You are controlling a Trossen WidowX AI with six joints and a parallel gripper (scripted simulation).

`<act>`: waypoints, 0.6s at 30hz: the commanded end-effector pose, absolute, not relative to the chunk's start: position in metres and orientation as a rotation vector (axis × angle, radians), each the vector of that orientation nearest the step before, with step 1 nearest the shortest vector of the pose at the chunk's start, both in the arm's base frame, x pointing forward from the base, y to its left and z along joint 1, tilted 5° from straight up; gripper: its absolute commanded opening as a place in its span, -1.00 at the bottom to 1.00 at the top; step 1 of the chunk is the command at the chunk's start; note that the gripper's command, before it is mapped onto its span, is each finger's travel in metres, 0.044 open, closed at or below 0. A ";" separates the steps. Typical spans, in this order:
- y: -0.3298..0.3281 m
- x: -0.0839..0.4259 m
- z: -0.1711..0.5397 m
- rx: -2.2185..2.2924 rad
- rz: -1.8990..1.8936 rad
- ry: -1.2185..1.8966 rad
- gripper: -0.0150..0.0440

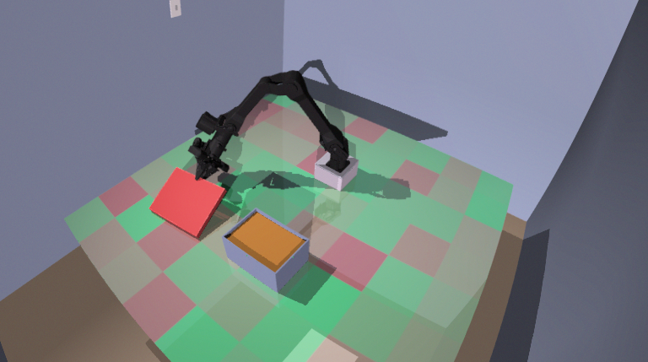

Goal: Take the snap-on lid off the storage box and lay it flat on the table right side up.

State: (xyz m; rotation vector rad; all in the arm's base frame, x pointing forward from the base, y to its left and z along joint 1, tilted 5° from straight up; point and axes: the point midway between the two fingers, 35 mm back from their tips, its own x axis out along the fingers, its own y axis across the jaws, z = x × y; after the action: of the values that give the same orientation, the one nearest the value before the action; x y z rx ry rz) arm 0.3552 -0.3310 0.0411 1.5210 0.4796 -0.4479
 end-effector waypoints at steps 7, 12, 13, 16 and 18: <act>-0.331 0.355 0.042 1.530 -0.459 0.494 0.44; -0.331 0.346 0.038 1.529 -0.460 0.494 0.89; -0.331 0.344 0.038 1.529 -0.460 0.494 0.97; -0.331 0.338 0.038 1.529 -0.461 0.495 1.00; -0.331 0.334 0.037 1.529 -0.461 0.495 1.00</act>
State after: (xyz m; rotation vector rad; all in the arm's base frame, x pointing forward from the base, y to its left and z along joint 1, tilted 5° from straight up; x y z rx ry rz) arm 0.3410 -0.3314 0.0380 1.5274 0.4929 -0.4626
